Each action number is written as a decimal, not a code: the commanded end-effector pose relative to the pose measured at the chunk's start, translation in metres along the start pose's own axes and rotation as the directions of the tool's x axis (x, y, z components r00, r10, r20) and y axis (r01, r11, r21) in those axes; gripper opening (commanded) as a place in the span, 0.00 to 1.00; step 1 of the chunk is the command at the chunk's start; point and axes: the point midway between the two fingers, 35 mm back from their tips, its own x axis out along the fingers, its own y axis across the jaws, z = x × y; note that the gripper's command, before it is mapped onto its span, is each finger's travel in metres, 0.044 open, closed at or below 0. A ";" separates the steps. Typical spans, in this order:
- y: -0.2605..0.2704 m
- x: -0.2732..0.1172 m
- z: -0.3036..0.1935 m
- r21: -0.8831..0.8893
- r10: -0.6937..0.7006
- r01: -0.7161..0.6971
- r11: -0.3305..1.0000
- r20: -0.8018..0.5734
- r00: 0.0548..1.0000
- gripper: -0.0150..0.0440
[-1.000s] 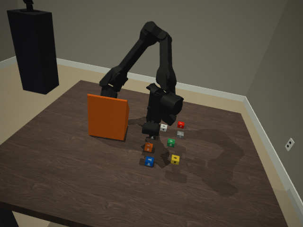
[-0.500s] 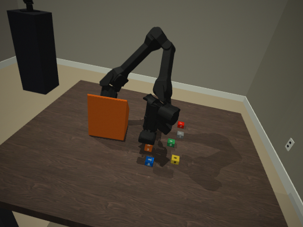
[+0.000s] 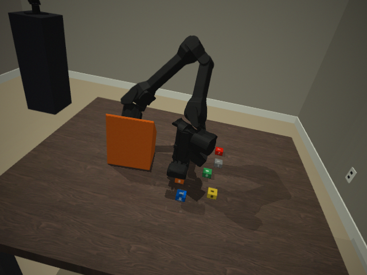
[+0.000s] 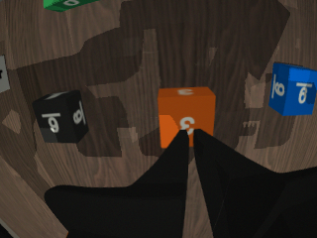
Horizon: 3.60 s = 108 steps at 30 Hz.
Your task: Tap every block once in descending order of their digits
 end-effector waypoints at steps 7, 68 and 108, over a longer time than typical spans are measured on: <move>0.001 -0.030 -0.001 0.004 0.004 -0.004 1.000 -0.005 1.000 0.29; 0.148 -0.001 0.149 -0.002 0.016 -0.016 1.000 0.000 1.000 0.29; 0.067 -0.106 0.106 0.000 0.006 -0.006 1.000 -0.001 1.000 0.29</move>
